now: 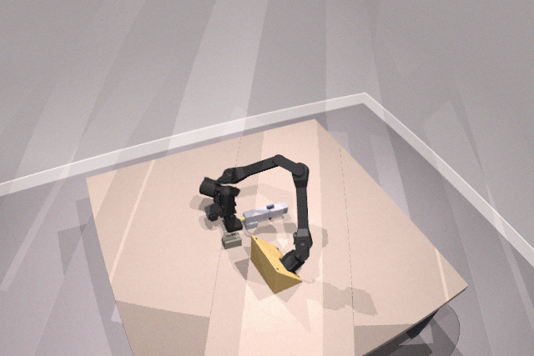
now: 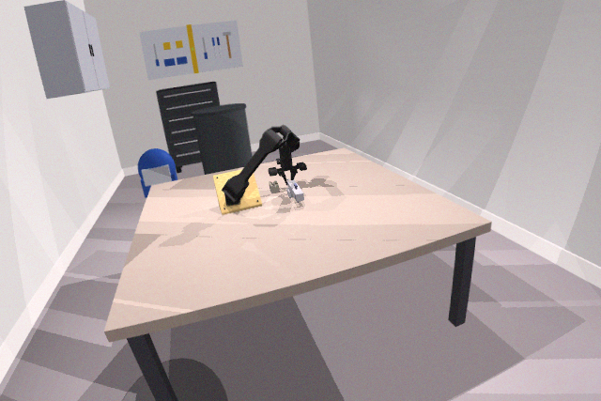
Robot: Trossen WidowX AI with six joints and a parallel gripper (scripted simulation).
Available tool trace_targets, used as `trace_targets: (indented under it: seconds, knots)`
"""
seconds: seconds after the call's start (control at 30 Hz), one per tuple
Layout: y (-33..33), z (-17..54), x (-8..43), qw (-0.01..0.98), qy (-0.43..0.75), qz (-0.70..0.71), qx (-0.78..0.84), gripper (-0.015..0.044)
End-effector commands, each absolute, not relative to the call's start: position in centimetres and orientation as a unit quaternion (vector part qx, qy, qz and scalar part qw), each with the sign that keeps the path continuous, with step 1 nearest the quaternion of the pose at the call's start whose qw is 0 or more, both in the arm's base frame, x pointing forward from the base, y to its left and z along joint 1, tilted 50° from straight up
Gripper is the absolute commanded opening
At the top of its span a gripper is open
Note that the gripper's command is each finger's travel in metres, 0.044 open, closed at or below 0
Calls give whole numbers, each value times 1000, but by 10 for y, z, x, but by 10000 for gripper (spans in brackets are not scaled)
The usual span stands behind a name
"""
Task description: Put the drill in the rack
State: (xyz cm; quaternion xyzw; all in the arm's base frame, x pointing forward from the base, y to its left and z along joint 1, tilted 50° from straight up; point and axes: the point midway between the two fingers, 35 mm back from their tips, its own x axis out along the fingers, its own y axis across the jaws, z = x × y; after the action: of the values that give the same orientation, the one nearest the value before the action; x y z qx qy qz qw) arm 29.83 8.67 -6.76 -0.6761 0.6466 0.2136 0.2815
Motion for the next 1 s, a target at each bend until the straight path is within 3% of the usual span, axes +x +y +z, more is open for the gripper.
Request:
trace_targets:
  seconds: [0.0,0.3,0.97]
  knots:
    - [85,-67,298,280,648,215,-675,210]
    - [83,-65,298,281,647,215,-675,440]
    - [79,-61,298,281,647,215,-675,440]
